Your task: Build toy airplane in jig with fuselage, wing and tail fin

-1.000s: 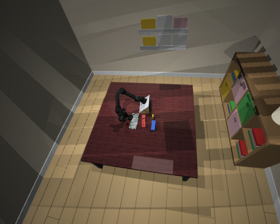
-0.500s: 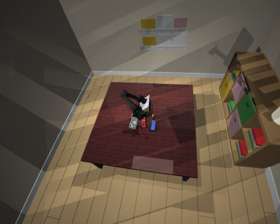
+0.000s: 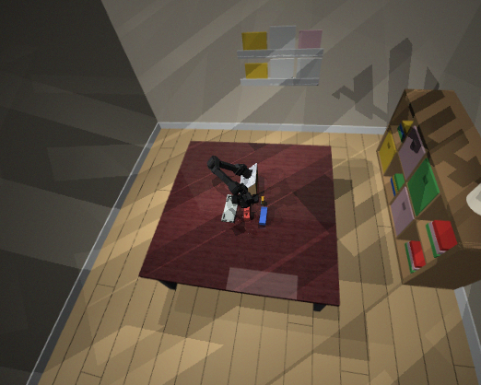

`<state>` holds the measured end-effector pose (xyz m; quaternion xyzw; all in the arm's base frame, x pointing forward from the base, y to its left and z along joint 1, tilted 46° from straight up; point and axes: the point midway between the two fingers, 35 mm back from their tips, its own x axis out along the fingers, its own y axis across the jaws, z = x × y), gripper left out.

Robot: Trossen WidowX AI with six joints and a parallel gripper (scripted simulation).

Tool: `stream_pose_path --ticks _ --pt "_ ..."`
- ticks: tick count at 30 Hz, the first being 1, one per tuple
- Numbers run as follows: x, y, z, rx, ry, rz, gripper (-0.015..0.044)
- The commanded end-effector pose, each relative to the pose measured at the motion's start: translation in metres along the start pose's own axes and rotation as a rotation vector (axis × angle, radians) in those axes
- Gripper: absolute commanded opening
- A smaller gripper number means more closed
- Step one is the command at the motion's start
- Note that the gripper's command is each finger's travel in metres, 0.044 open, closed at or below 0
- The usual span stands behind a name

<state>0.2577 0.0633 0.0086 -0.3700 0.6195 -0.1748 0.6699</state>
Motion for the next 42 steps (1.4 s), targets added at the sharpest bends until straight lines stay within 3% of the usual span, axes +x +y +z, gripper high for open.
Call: stream_pose_path --ticks 1,36,42 --pt "0.013 0.001 0.0 -0.007 -0.006 -0.005 0.044" --pt "0.062 0.0 -0.001 -0.007 -0.006 -0.008 0.044" --pt "0.062 0.0 -0.001 -0.007 -0.006 -0.008 0.0282"
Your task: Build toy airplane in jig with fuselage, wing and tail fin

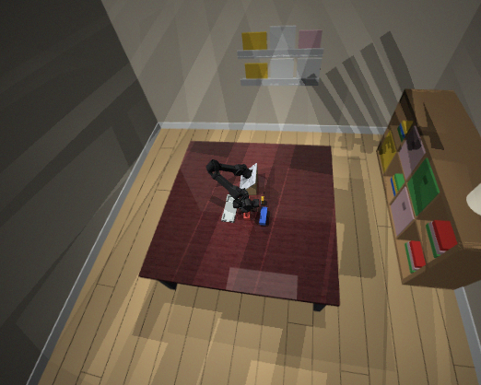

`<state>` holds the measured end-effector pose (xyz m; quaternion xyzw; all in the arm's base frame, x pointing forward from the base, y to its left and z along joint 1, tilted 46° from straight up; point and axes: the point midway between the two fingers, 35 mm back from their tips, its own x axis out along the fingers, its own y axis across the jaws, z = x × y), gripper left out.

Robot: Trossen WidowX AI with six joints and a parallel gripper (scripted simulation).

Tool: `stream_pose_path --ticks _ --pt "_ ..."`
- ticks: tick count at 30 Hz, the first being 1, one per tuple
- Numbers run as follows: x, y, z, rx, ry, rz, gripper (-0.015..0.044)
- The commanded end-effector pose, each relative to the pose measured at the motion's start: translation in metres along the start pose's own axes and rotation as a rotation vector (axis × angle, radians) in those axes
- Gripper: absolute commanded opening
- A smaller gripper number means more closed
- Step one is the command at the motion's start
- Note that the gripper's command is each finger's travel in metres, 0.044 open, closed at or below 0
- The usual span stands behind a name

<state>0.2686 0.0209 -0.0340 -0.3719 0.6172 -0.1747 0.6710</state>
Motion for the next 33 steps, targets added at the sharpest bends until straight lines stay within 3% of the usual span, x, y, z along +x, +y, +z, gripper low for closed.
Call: stream_pose_path --ticks 1,3,9,15,33 --pt "0.001 0.0 -0.001 -0.006 0.0 -0.004 0.0256" --pt "0.001 0.0 -0.001 -0.006 0.0 -0.004 0.0204" --pt "0.001 0.0 -0.001 -0.006 0.0 -0.004 0.0164" --pt "-0.009 0.001 0.002 -0.007 -0.002 0.0 0.0006" --pt "-0.062 0.005 0.008 -0.009 -0.004 0.01 0.0"
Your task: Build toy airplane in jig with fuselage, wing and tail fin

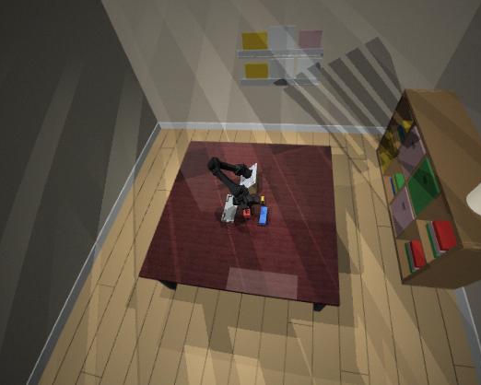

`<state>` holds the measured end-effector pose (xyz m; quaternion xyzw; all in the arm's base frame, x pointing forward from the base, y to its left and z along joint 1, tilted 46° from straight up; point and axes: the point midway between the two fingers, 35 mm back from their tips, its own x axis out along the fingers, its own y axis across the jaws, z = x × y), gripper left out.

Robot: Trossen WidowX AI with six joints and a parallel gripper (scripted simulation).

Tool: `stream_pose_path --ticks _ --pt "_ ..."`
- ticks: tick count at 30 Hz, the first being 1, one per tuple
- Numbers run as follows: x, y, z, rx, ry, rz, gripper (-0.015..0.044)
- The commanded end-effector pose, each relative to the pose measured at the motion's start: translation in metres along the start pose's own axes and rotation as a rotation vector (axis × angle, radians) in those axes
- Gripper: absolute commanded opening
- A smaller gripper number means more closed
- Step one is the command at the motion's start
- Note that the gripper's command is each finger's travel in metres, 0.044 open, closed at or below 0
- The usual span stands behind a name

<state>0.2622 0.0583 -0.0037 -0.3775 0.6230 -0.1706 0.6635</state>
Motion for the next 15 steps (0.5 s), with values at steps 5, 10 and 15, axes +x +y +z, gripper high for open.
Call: stream_pose_path --ticks 5,10,15 --pt "-0.029 0.0 0.004 0.011 -0.015 0.01 0.0" --pt "-0.045 0.0 0.002 0.012 -0.015 0.008 0.0" --pt "-0.061 -0.001 0.0 0.012 -0.014 0.006 0.0"
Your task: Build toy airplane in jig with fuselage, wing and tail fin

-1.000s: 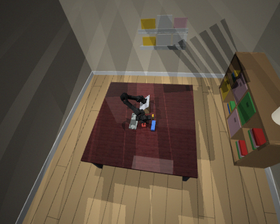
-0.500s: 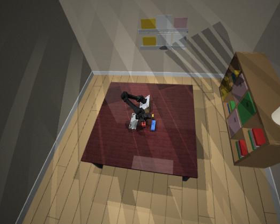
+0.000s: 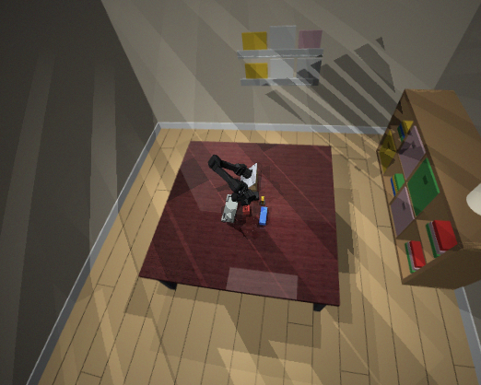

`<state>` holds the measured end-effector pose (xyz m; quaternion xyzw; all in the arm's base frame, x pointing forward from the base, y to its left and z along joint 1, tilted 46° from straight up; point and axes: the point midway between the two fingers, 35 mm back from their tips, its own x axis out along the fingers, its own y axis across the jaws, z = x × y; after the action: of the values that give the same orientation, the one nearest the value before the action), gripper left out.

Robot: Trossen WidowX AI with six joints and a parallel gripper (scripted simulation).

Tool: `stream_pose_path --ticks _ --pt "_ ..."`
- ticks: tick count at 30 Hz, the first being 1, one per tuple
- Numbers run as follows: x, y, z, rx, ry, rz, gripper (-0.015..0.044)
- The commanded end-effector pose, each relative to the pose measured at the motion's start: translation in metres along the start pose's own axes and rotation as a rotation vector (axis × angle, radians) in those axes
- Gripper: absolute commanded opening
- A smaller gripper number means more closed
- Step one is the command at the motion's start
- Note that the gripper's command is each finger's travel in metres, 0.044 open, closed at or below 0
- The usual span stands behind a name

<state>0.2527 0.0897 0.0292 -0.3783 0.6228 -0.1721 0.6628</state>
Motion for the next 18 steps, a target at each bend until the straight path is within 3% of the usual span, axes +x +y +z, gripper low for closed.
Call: stream_pose_path --ticks 1,8,18 --pt "-0.017 -0.001 0.001 0.012 -0.015 0.009 0.0" --pt "-0.035 -0.003 -0.003 0.013 -0.013 0.004 0.0" --pt "-0.024 -0.021 -0.002 0.034 -0.015 0.015 0.0"
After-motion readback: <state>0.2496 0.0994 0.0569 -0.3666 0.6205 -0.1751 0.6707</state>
